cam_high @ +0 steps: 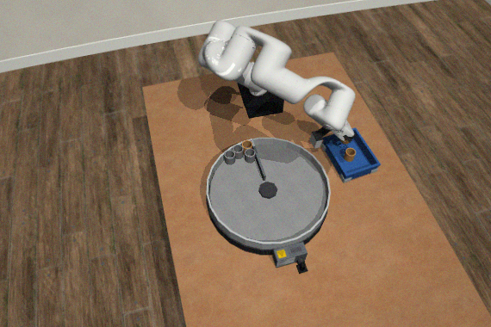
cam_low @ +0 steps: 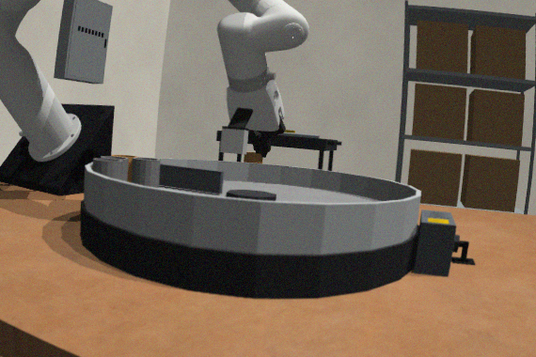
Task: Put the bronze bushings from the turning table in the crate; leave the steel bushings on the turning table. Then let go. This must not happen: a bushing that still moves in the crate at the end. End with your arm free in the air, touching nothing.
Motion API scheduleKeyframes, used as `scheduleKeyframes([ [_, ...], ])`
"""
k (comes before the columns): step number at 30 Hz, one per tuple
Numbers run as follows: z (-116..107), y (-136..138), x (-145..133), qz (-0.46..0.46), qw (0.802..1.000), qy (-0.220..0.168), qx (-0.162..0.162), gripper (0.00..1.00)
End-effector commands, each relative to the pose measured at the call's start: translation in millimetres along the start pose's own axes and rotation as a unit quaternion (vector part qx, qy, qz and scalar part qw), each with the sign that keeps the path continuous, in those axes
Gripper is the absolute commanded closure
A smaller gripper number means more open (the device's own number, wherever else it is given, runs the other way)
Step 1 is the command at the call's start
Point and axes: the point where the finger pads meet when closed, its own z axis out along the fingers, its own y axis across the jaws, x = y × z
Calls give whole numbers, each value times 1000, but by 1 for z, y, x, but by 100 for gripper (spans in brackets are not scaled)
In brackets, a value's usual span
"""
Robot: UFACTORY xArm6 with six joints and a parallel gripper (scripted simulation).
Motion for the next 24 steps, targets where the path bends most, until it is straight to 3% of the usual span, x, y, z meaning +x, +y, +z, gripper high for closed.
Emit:
scheduleKeyframes([
  [1,-1,-1,-1,0,1000,-1,1,100],
  [24,12,-1,9,0,1000,-1,1,100],
])
